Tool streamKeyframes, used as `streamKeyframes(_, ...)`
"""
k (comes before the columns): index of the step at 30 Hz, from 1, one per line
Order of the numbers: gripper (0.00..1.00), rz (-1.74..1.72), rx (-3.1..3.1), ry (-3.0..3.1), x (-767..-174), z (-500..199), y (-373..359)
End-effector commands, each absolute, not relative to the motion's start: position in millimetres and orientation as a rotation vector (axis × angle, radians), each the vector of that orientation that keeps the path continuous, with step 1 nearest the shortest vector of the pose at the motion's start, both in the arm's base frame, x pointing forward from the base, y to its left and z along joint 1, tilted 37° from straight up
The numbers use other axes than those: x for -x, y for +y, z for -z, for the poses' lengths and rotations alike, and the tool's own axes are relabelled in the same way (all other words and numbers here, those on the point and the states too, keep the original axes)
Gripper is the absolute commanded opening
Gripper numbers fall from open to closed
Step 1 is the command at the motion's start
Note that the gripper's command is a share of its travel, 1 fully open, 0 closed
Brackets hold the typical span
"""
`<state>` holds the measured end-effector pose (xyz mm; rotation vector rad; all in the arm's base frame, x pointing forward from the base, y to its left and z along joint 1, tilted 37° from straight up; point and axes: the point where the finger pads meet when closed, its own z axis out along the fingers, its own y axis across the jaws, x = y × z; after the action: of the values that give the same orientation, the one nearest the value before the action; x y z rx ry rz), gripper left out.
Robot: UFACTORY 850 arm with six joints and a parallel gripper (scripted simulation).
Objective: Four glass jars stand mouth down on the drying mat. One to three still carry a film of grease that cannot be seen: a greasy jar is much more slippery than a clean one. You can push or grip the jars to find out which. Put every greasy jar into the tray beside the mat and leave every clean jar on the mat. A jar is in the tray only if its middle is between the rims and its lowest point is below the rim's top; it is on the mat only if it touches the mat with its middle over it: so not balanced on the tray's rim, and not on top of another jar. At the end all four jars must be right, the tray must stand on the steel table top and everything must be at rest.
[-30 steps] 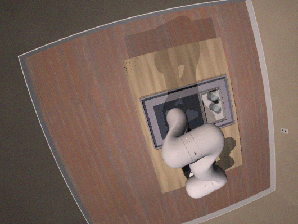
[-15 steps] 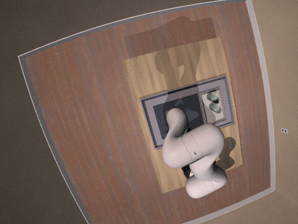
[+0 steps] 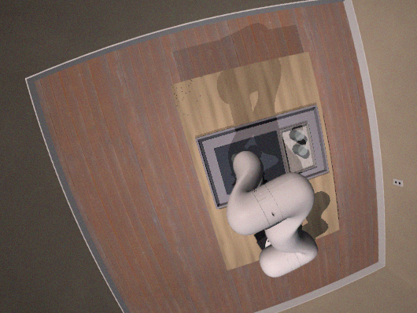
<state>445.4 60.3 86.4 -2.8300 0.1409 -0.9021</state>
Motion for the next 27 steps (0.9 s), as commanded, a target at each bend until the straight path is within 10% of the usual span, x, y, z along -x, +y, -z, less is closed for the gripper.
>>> streamKeyframes(1,0.69,0.903,2.83,0.141,-445.4,-86.6,60.3)
streamKeyframes(6,0.69,0.903,2.83,0.141,-445.4,-86.6,60.3)
streamKeyframes(7,0.0,0.903,2.83,0.141,-445.4,-86.6,60.3)
streamKeyframes(27,0.0,0.903,2.83,0.141,-437.8,-97.2,58.6)
